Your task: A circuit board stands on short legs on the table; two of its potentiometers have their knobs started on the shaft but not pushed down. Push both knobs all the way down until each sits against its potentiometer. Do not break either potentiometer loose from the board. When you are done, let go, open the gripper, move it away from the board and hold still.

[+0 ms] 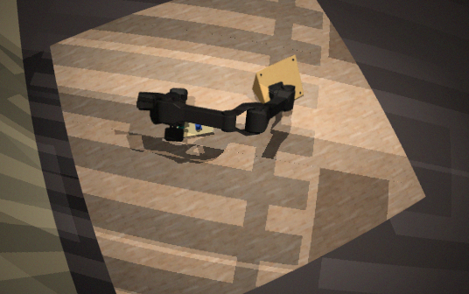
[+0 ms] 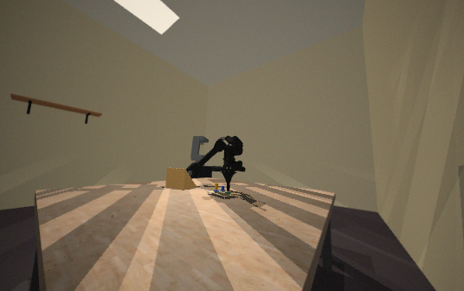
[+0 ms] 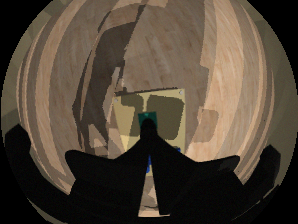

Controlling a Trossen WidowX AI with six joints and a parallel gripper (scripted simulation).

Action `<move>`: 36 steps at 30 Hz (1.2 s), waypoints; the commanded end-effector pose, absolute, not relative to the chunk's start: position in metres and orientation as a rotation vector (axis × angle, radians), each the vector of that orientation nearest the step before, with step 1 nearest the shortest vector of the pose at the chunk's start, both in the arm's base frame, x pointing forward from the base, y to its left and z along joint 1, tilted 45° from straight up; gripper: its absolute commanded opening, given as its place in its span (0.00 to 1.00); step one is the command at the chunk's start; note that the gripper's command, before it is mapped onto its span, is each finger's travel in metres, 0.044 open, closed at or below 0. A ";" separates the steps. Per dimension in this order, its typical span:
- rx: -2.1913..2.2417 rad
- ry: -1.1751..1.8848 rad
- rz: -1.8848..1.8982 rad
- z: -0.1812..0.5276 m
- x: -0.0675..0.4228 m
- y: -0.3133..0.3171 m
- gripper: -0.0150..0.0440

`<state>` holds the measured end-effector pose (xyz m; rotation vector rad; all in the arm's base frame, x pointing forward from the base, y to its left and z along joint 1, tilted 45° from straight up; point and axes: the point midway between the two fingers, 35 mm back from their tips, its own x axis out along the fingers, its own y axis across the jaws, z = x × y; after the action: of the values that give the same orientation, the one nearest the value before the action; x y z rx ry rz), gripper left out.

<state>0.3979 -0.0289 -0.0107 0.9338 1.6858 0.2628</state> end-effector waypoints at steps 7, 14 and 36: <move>0.927 1.693 0.279 -0.004 0.400 -0.034 0.25; 0.931 1.695 0.280 -0.001 0.400 -0.034 0.34; 0.928 1.702 0.271 0.030 0.237 -0.057 1.00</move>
<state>0.2699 -0.0606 0.0278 0.9334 1.6965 0.2655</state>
